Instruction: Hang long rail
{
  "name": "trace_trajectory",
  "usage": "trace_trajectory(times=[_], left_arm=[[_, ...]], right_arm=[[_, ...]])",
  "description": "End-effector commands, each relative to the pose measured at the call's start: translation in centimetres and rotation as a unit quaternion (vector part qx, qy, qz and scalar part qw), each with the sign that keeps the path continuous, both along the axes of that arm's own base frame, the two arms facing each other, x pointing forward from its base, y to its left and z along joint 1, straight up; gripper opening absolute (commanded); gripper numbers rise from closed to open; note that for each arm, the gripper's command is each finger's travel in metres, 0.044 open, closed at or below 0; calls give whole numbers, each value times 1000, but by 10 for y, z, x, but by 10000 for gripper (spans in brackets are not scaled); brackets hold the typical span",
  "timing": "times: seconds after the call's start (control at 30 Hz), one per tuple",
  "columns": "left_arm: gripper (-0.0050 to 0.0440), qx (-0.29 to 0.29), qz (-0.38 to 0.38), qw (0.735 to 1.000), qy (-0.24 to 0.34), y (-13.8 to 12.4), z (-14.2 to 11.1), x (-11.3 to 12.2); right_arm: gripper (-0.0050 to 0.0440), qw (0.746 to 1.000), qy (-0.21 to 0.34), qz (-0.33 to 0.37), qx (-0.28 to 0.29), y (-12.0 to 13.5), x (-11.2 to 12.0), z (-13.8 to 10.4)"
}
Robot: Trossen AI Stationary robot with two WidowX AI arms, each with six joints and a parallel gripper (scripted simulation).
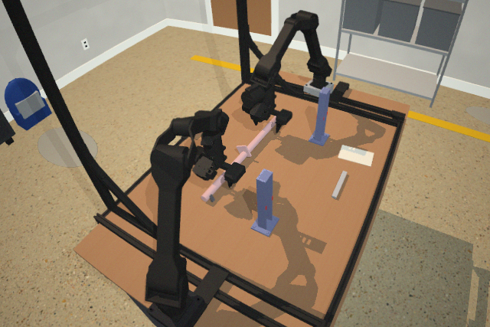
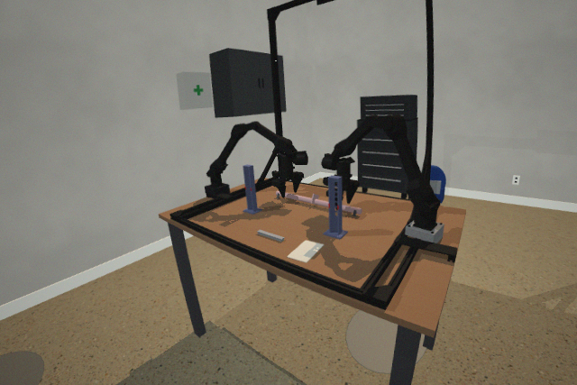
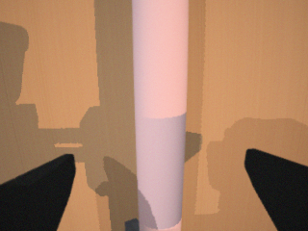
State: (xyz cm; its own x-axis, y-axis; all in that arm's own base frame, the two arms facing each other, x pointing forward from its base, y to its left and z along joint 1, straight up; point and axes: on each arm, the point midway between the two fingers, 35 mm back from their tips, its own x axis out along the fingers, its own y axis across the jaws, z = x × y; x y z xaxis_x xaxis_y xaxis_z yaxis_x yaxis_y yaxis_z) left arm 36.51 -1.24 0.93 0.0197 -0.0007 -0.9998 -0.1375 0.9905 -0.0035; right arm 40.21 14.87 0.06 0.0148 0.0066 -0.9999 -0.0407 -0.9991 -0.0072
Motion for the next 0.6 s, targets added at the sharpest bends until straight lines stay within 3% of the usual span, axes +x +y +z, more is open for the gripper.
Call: trace_trajectory(times=[0.0, 0.3, 0.47, 0.53, 0.57], left_arm=[[440, 0, 1, 1000, 10, 0, -10, -5], [440, 0, 1, 1000, 10, 0, -10, -5], [320, 0, 1, 1000, 10, 0, -10, -5], [320, 0, 1, 1000, 10, 0, -10, -5], [296, 0, 1, 1000, 10, 0, -10, -5]], right_arm=[[440, 1000, 7, 3, -3, -1, -3, -10], [440, 1000, 7, 3, -3, -1, -3, -10], [320, 1000, 7, 3, -3, -1, -3, -10], [320, 1000, 7, 3, -3, -1, -3, -10], [296, 1000, 7, 3, -3, -1, -3, -10]])
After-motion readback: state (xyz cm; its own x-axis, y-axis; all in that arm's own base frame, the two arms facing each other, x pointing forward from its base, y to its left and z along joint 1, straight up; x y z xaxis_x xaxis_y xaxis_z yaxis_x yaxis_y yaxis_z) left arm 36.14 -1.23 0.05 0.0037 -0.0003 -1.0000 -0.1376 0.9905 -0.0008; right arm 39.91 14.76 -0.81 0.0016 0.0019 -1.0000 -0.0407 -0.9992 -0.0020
